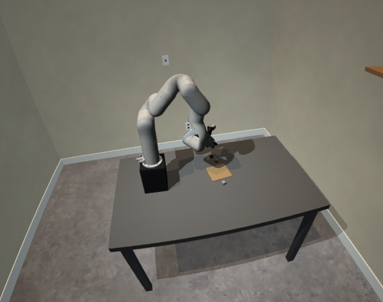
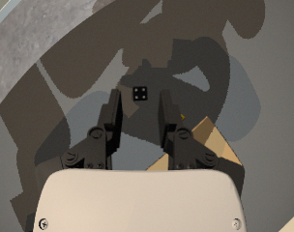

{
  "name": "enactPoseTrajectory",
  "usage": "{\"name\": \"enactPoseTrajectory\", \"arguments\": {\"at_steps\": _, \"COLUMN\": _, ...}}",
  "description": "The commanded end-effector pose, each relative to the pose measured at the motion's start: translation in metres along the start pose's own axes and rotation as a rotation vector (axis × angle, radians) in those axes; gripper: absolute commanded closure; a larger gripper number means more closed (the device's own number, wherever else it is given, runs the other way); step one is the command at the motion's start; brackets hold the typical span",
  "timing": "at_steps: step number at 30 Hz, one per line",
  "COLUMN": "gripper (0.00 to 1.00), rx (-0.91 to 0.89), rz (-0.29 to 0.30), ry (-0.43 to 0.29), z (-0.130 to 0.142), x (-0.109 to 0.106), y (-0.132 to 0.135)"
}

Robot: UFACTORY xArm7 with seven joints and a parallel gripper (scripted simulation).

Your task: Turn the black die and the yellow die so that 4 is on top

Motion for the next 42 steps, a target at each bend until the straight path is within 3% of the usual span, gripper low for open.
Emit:
{"name": "enactPoseTrajectory", "arguments": {"at_steps": 1, "gripper": 0.64, "rx": -0.001, "rz": -0.018, "ry": -0.148, "z": -0.020, "x": 0.004, "y": 0.002}}
{"name": "enactPoseTrajectory", "arguments": {"at_steps": 7, "gripper": 0.64, "rx": -0.001, "rz": -0.026, "ry": -0.321, "z": -0.044, "x": 0.010, "y": 0.002}}
{"name": "enactPoseTrajectory", "arguments": {"at_steps": 9, "gripper": 0.64, "rx": -0.001, "rz": -0.026, "ry": -0.321, "z": -0.044, "x": 0.010, "y": 0.002}}
{"name": "enactPoseTrajectory", "arguments": {"at_steps": 12, "gripper": 0.64, "rx": -0.003, "rz": -0.027, "ry": -0.428, "z": -0.058, "x": 0.013, "y": 0.004}}
{"name": "enactPoseTrajectory", "arguments": {"at_steps": 20, "gripper": 0.64, "rx": -0.003, "rz": -0.037, "ry": -0.592, "z": -0.080, "x": 0.020, "y": 0.006}}
{"name": "enactPoseTrajectory", "arguments": {"at_steps": 29, "gripper": 0.64, "rx": -0.002, "rz": -0.040, "ry": -0.635, "z": -0.086, "x": 0.021, "y": 0.006}}
{"name": "enactPoseTrajectory", "arguments": {"at_steps": 30, "gripper": 0.00, "rx": -0.002, "rz": -0.040, "ry": -0.635, "z": -0.086, "x": 0.021, "y": 0.006}}
{"name": "enactPoseTrajectory", "arguments": {"at_steps": 42, "gripper": 0.00, "rx": 0.002, "rz": -0.039, "ry": -0.635, "z": -0.086, "x": 0.021, "y": 0.006}}
Point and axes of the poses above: the point where the finger pads meet when closed, its own x axis out along the fingers, its own y axis across the jaws, z = x × y, the point moved 8 cm from there along -x, back along the fingers, and after that the axes turned 3 degrees about -x, right-handed, at the moved point
